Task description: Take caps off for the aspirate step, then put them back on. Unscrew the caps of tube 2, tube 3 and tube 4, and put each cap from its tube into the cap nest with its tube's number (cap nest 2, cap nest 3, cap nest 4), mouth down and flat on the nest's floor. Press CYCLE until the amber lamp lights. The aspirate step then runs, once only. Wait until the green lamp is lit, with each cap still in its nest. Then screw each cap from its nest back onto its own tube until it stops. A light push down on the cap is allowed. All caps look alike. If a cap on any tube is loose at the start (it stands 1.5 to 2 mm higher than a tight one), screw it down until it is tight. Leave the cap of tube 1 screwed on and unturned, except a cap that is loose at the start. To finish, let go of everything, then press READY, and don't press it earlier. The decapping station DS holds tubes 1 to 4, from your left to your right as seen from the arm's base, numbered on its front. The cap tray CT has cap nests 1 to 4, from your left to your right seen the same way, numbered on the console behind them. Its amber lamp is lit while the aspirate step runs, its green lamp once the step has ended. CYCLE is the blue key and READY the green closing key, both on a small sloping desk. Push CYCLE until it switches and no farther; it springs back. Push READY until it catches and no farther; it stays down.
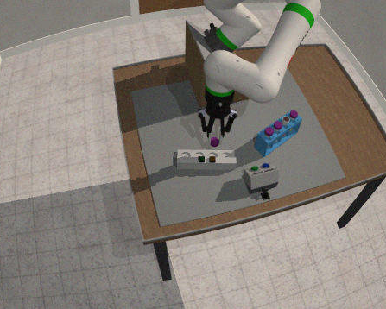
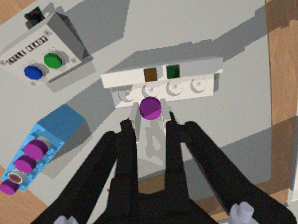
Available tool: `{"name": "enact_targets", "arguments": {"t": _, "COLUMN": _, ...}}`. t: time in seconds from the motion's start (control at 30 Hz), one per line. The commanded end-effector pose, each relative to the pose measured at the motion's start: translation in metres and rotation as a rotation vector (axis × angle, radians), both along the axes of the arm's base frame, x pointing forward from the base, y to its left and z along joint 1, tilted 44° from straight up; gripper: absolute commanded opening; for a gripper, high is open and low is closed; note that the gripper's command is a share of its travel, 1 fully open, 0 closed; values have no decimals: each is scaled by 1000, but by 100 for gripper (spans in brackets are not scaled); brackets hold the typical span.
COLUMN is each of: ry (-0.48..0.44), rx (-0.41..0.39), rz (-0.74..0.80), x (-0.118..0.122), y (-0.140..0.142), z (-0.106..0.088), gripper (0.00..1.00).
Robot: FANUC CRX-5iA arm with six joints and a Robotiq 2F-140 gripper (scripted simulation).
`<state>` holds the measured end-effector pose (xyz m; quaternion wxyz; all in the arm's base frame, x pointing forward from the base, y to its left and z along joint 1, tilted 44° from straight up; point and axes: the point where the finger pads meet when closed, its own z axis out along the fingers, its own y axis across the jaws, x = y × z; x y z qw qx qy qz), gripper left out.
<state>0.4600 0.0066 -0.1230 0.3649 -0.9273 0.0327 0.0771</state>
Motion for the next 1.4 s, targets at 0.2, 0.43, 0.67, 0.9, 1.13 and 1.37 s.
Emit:
{"name": "enact_targets", "arguments": {"t": 0.2, "ry": -1, "rx": 0, "rz": 0, "x": -4, "y": 23, "z": -25, "gripper": 0}}
{"name": "enact_targets", "arguments": {"t": 0.43, "ry": -1, "rx": 0, "rz": 0, "x": -8, "y": 47, "z": -50, "gripper": 0}}
{"name": "enact_targets", "arguments": {"t": 0.67, "ry": -1, "rx": 0, "rz": 0, "x": -9, "y": 53, "z": -56, "gripper": 0}}
{"name": "enact_targets", "arguments": {"t": 0.9, "ry": -1, "rx": 0, "rz": 0, "x": -9, "y": 53, "z": -57, "gripper": 0}}
{"name": "enact_targets", "arguments": {"t": 1.13, "ry": -1, "rx": 0, "rz": 0, "x": -9, "y": 56, "z": -59, "gripper": 0}}
{"name": "enact_targets", "arguments": {"t": 1.37, "ry": -1, "rx": 0, "rz": 0, "x": -10, "y": 57, "z": -61, "gripper": 0}}
